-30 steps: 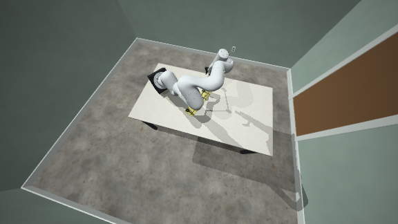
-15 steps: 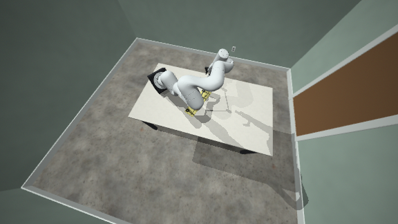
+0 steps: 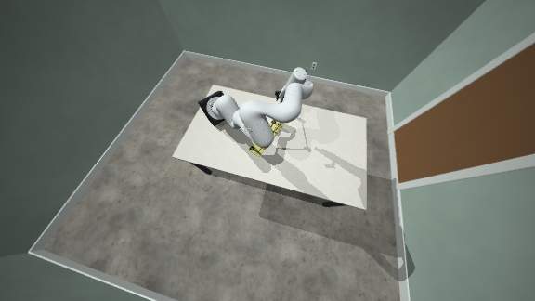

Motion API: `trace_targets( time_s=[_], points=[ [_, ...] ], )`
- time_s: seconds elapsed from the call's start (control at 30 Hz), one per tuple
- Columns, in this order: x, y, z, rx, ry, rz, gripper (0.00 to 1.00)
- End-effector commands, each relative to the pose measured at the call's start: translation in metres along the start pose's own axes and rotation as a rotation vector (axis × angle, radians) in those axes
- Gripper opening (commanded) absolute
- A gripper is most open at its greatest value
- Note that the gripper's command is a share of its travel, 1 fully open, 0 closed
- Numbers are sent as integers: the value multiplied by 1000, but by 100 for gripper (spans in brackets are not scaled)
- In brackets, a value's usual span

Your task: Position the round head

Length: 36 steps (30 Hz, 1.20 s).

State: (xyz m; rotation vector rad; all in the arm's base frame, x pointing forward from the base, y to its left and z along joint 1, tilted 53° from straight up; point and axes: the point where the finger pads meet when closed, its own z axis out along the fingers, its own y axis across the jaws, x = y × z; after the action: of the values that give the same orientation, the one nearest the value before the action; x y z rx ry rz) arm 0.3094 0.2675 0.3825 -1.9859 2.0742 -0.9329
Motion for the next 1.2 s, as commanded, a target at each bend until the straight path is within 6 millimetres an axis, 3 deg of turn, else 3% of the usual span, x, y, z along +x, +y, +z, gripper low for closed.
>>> trace_targets(
  time_s=[0.0, 1.17],
  points=[
    [1, -4, 15, 110, 28, 105, 100],
    [10, -22, 80, 89, 26, 98, 100]
  ],
)
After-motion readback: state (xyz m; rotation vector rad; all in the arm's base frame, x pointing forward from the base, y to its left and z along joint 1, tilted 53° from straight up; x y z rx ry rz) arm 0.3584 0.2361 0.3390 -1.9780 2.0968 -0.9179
